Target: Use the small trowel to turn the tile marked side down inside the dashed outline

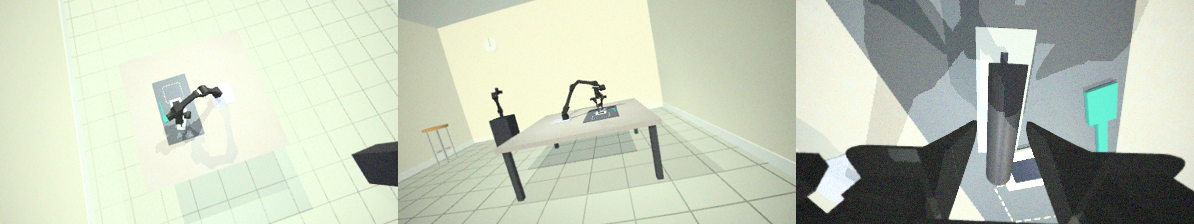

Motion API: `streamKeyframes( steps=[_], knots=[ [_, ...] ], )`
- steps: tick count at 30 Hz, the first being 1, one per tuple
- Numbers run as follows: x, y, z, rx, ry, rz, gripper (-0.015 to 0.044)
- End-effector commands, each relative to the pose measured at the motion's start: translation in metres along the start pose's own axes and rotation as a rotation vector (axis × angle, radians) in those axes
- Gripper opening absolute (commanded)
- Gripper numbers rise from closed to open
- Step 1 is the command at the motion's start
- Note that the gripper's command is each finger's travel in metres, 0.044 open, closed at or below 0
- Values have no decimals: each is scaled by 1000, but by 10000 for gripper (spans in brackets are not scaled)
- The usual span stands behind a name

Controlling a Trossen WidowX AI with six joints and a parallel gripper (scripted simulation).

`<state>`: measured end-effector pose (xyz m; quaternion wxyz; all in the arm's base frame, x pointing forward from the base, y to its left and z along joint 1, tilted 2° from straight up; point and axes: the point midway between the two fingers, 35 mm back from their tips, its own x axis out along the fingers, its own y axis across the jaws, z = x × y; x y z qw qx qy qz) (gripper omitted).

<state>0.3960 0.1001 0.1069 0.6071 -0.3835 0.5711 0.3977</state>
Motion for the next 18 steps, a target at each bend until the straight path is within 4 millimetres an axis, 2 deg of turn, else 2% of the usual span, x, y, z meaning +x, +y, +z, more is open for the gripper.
streamKeyframes(
  steps=[1, 14, 18],
  knots=[
    [1, 0, -1, -4, 5, 1, 270],
    [-1, 0, -1, -5, 5, 1, 270],
    [-36, 2, -2, -22, 5, 1, 270]
  ],
)
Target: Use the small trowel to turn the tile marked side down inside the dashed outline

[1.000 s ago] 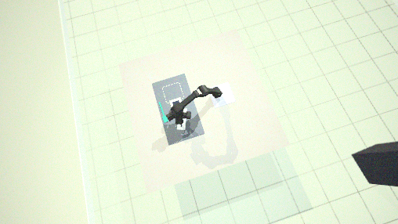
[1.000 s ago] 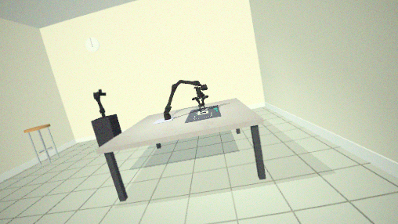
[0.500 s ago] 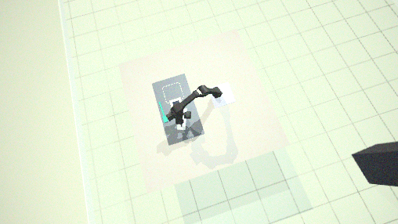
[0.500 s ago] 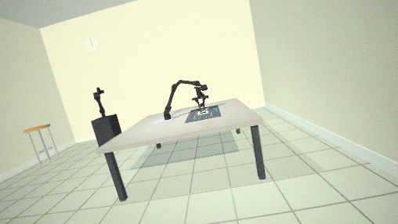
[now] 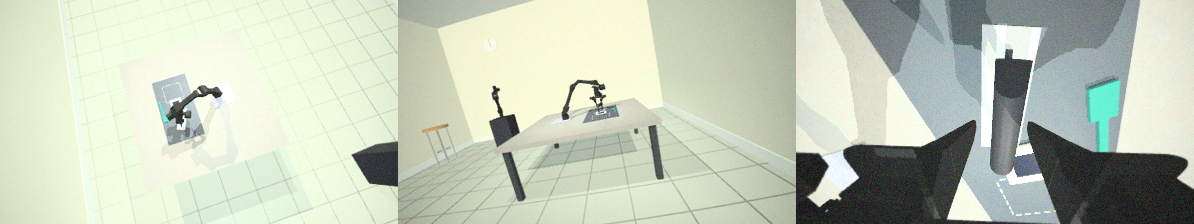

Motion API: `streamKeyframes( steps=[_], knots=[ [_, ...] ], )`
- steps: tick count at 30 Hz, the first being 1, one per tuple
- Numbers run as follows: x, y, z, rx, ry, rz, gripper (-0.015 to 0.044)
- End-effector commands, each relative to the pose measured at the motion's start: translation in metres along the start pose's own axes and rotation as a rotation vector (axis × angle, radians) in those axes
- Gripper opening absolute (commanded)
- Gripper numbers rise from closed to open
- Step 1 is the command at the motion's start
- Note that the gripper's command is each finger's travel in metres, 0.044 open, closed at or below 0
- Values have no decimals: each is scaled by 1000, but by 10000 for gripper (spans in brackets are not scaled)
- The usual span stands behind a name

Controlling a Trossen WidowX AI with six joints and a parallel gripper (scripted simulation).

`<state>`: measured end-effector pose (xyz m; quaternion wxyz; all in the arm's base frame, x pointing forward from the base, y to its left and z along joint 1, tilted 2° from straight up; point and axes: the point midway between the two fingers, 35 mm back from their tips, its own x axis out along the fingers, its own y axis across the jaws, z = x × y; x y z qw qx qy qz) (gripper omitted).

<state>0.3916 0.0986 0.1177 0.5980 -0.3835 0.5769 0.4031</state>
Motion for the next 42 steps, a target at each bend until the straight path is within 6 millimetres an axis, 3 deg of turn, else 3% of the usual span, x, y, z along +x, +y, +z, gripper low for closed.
streamKeyframes(
  steps=[1, 9, 42],
  knots=[
    [-31, 0, -1, -17, -8, -17, 270],
    [-33, 0, -1, 6, -8, -17, 270],
    [-33, -1, 0, 1149, -17, -11, 270]
  ],
)
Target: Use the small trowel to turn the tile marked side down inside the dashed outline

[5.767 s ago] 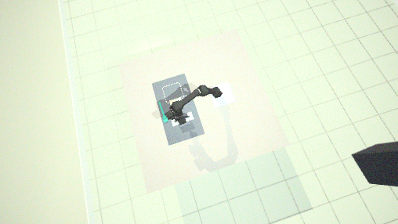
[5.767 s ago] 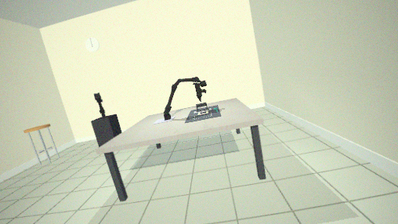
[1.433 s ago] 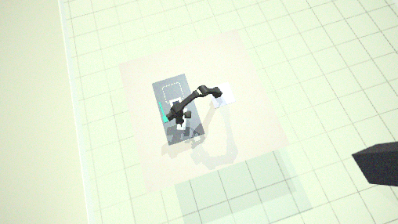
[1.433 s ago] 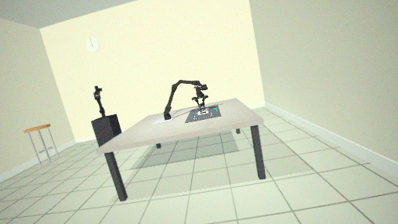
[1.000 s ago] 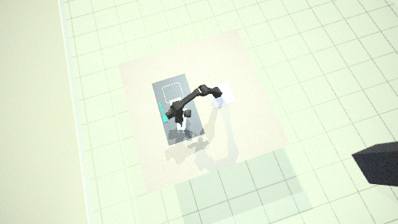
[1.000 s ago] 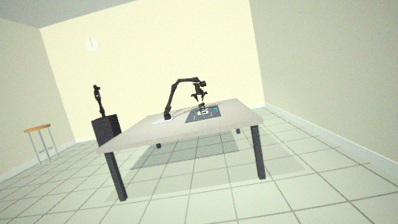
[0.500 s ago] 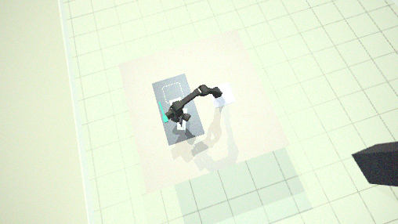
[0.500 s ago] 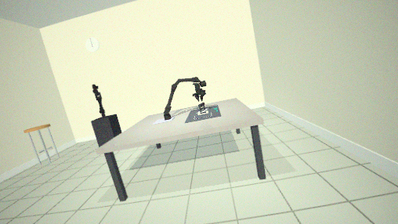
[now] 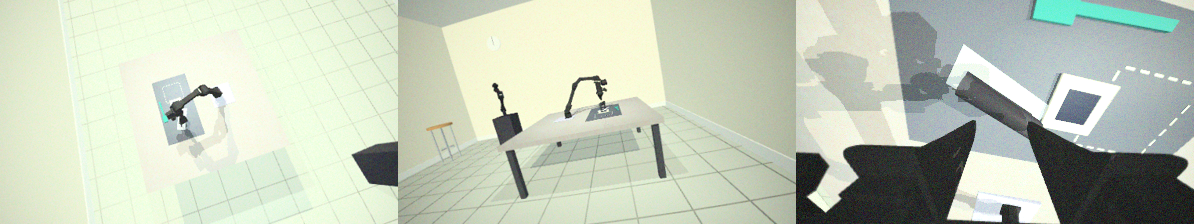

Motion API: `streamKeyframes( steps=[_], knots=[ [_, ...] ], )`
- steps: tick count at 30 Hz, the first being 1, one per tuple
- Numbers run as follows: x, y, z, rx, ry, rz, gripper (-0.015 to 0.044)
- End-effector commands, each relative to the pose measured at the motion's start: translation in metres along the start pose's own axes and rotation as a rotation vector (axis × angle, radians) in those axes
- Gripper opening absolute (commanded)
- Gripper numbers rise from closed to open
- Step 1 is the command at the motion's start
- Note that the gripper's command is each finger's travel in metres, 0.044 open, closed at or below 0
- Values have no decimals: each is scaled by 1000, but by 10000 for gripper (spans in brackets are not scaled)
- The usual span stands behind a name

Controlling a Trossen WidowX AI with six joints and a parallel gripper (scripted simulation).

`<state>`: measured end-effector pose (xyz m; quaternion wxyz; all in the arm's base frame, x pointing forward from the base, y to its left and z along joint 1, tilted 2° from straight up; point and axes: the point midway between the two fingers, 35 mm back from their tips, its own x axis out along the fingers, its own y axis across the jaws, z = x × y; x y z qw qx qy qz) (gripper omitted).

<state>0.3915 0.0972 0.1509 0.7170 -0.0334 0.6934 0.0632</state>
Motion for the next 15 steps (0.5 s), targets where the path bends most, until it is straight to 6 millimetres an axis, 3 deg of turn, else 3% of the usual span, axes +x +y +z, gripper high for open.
streamKeyframes(
  steps=[1, 15],
  knots=[
    [1, -1, 0, 141, 2, -4, 270],
    [1, -1, 0, 628, 1, -4, 270]
  ],
)
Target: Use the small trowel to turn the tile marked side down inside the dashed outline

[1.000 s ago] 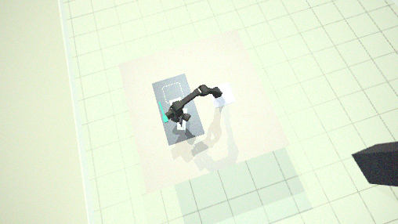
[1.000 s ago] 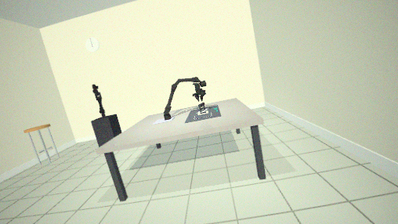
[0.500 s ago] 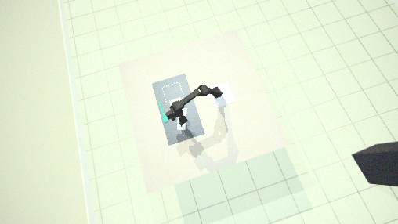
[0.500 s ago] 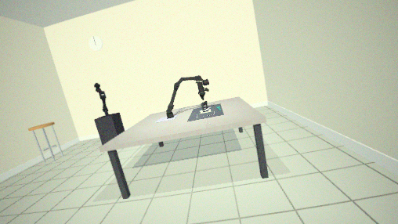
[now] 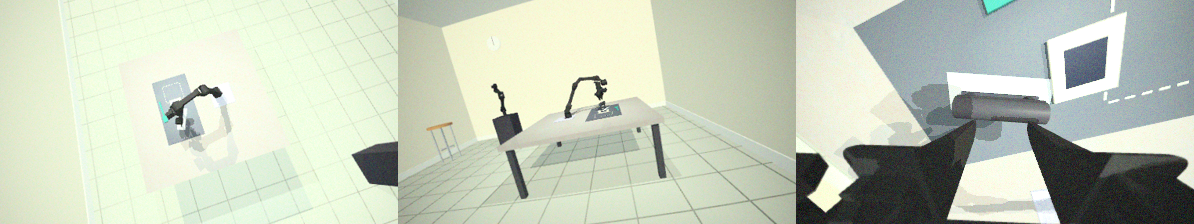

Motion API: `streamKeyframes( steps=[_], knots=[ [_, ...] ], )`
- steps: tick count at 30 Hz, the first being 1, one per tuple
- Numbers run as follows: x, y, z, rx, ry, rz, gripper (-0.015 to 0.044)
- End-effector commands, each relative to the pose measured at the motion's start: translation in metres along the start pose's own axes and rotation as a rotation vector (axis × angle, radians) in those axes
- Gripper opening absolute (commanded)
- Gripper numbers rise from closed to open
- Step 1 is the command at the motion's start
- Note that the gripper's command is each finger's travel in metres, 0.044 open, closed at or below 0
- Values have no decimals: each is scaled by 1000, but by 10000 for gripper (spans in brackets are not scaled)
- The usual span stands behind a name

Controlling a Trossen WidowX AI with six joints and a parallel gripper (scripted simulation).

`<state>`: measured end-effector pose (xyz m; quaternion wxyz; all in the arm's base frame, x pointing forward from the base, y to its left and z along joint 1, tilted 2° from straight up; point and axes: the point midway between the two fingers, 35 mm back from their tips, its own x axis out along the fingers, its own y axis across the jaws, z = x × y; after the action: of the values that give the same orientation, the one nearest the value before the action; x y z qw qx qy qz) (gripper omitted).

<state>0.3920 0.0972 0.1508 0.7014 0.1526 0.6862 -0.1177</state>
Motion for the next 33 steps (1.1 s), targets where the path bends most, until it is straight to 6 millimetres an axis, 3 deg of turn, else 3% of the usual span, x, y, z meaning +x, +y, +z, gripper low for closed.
streamKeyframes(
  steps=[1, 33],
  knots=[
    [1, 0, 0, 141, 0, -4, 270],
    [1, 0, 1, 1255, -2, -4, 270]
  ],
)
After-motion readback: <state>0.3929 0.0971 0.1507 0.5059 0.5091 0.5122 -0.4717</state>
